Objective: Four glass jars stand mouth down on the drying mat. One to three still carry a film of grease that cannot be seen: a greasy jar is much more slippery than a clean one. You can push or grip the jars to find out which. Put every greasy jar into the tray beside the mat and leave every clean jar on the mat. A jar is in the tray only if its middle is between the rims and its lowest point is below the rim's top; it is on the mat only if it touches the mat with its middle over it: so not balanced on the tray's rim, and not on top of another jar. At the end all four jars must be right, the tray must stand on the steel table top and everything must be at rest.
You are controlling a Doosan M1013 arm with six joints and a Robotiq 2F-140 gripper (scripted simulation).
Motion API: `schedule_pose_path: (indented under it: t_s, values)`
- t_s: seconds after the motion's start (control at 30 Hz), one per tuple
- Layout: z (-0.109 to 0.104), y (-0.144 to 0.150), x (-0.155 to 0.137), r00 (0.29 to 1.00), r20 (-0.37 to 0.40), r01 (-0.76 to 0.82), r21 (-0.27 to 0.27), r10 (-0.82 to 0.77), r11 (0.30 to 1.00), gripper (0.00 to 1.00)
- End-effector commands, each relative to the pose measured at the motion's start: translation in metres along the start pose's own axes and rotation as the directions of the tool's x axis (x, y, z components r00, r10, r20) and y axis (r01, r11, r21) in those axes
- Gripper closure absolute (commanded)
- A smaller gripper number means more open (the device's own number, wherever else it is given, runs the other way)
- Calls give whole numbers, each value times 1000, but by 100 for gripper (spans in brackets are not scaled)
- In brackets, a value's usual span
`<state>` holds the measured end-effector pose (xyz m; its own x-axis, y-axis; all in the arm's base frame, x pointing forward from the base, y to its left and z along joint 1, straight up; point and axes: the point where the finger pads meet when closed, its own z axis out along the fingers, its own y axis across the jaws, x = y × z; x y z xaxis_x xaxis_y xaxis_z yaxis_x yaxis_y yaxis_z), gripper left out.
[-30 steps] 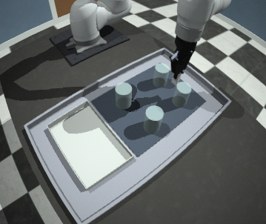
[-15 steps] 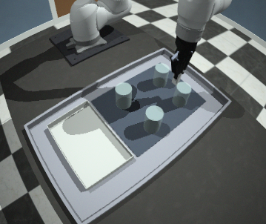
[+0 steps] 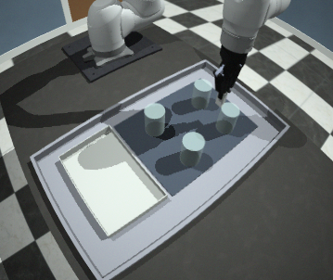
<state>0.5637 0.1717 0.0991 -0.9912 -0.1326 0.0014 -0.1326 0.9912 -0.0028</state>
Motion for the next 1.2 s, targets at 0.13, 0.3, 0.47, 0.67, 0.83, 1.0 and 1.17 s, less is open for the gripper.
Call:
schedule_pose_path:
  t_s: [0.13,0.3,0.47,0.67,0.83,1.0,1.17]
  values:
    - [-1,0,-1,1000,0,0,0,0,1000,100]
    - [-1,0,-1,1000,0,0,0,0,1000,100]
    - [-1,0,-2,1000,0,0,0,0,1000,100]
    - [-2,0,-3,1000,0,0,0,0,1000,100]
    - [-2,0,-3,1000,0,0,0,0,1000,100]
    - [-3,0,-4,1000,0,0,0,0,1000,100]
    - [-4,0,-4,1000,0,0,0,0,1000,100]
